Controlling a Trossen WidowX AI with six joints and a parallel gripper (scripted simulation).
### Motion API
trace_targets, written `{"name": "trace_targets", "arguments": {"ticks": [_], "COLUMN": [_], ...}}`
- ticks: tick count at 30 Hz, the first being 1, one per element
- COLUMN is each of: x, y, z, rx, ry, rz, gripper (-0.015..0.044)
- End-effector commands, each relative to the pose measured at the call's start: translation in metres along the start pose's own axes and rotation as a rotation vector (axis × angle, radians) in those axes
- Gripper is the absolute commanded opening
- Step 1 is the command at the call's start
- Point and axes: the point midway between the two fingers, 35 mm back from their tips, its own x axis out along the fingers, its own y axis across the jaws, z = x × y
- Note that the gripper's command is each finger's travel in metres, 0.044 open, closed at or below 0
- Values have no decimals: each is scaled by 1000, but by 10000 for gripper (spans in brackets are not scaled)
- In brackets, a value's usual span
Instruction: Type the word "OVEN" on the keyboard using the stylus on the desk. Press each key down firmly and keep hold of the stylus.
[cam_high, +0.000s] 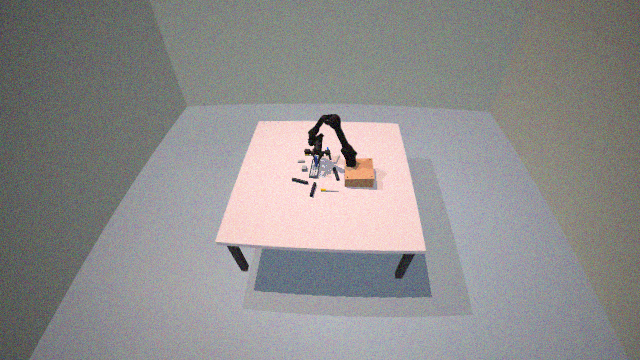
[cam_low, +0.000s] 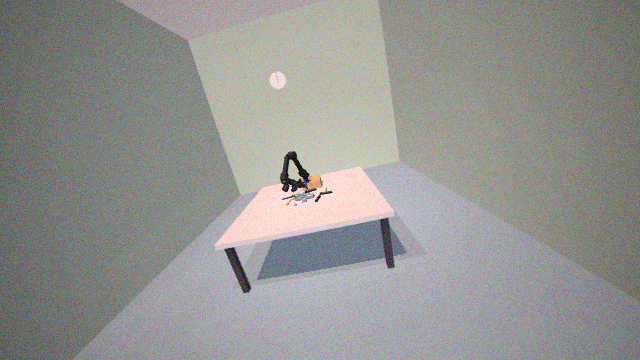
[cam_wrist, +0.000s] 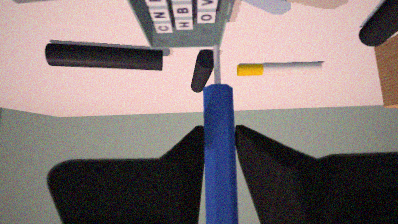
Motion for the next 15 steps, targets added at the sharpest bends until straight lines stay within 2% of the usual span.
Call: {"name": "trace_targets", "arguments": {"ticks": [1,6,15], "x": [-14,-28,-17], "y": [2,2,1], "z": [6,11,28], "rx": [-5,-8,-8], "ry": [-6,-6,-6], "rz": [6,5,5], "gripper": [0,0,0]}}
